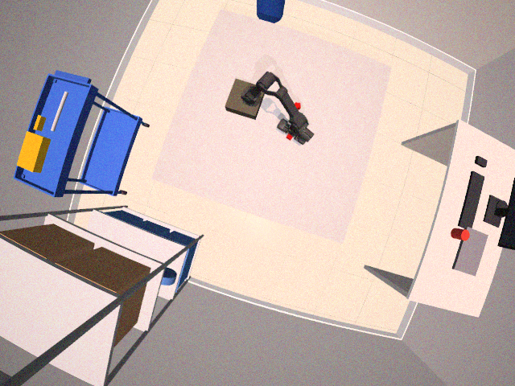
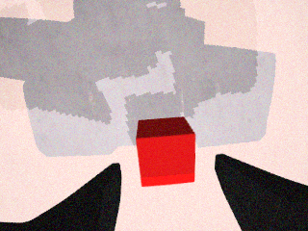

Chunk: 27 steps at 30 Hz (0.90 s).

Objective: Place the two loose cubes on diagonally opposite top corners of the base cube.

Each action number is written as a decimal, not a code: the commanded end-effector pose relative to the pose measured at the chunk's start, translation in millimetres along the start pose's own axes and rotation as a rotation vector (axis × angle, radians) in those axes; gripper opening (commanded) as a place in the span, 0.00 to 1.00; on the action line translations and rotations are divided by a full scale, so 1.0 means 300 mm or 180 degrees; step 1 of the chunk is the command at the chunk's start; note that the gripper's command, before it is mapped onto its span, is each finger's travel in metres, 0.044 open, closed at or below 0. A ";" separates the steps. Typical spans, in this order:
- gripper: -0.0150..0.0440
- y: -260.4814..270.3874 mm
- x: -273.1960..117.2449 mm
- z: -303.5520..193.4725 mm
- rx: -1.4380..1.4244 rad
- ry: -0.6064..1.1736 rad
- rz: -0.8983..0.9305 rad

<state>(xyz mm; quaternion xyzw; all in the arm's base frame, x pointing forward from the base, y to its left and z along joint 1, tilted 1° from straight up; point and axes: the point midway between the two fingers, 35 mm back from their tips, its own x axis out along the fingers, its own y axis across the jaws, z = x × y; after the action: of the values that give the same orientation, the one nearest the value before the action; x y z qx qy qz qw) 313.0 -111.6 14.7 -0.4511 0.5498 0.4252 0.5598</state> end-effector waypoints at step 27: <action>0.43 -0.006 0.026 -0.001 -0.0013 -0.0001 -0.0006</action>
<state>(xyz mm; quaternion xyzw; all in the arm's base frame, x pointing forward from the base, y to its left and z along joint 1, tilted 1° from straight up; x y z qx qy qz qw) 311.7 -111.3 -2.7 -0.4484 0.5516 0.4283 0.5579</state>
